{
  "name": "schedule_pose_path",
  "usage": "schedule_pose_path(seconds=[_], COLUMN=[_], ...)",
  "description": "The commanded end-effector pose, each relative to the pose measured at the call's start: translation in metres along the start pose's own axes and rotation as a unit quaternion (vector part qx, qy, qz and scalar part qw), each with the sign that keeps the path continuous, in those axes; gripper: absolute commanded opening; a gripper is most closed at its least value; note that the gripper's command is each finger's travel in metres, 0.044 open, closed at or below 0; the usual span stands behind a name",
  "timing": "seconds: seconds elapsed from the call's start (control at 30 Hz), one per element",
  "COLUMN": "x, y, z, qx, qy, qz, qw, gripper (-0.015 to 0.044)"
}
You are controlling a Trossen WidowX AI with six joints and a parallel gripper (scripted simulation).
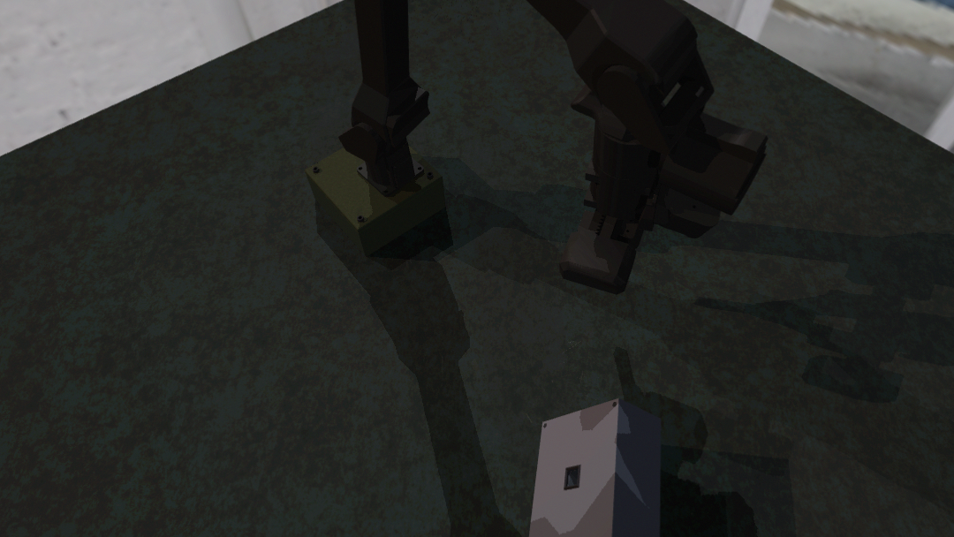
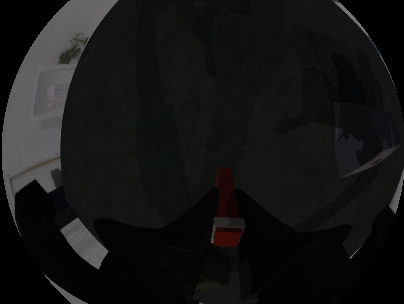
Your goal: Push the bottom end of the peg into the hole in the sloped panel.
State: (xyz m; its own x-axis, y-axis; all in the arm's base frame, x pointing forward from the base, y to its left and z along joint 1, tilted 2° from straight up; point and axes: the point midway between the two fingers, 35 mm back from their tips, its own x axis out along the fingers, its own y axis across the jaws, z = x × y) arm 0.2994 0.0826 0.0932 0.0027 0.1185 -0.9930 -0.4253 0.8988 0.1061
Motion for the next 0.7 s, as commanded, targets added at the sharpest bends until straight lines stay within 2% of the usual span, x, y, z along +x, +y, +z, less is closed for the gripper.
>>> schedule_pose_path(seconds=[0.0,0.67], x=[-0.001,-0.003], y=[-0.004,-0.026], z=[0.002,0.004], qx=[0.014,0.077], qy=[-0.006,-0.026], qz=[0.008,0.040], qw=[1.000,0.996], gripper=[0.0000,0.0000])
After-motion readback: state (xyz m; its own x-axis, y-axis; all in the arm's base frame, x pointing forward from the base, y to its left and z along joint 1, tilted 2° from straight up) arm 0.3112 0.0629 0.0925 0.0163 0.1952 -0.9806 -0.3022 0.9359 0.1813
